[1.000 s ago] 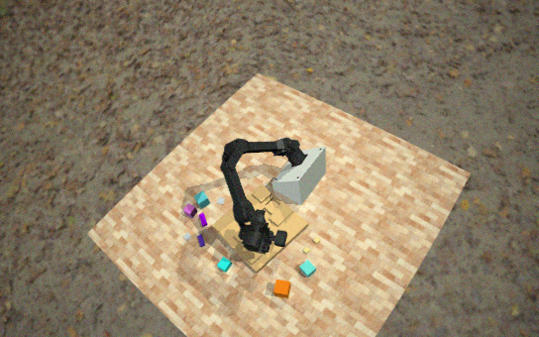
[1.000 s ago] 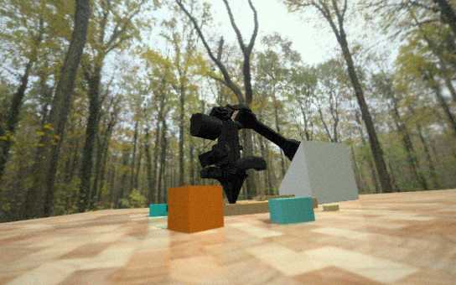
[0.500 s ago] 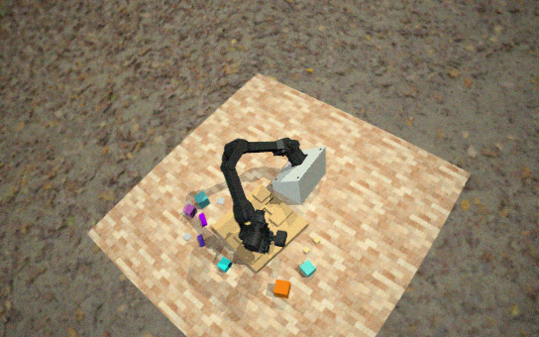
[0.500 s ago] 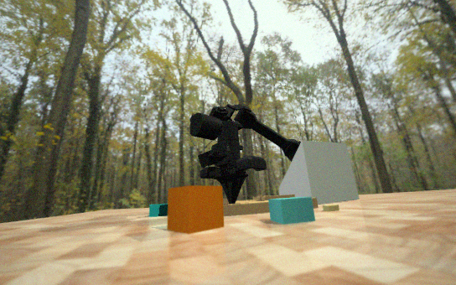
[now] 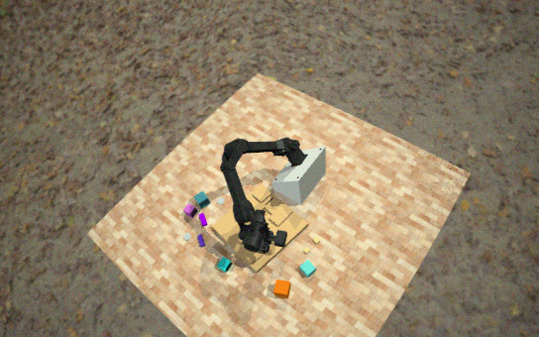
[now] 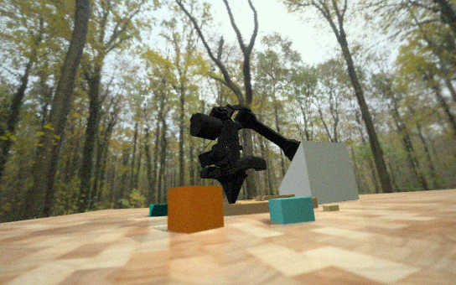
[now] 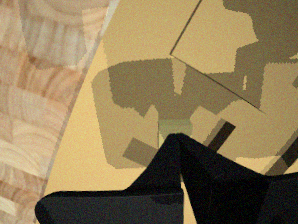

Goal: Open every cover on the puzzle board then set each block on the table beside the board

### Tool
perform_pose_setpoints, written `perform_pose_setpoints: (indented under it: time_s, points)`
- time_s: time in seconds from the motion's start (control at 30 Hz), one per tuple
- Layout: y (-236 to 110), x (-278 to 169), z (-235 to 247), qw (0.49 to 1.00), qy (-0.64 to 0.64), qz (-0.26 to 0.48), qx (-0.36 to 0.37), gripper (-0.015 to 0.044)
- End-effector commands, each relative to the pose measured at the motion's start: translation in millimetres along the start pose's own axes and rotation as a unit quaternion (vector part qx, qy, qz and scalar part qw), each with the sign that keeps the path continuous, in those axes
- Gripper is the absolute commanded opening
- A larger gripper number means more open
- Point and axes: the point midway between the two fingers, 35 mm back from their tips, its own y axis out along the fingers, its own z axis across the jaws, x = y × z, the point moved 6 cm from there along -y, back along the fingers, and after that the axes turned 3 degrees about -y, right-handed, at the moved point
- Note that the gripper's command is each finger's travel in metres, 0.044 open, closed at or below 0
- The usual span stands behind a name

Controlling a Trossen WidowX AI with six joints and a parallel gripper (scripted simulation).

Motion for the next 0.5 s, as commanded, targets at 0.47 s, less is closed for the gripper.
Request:
perform_pose_setpoints:
  time_s: [0.47]
  points:
    - [-6.6,0.2,0.2,1.0,0.0,0.0,-0.001,0.0]
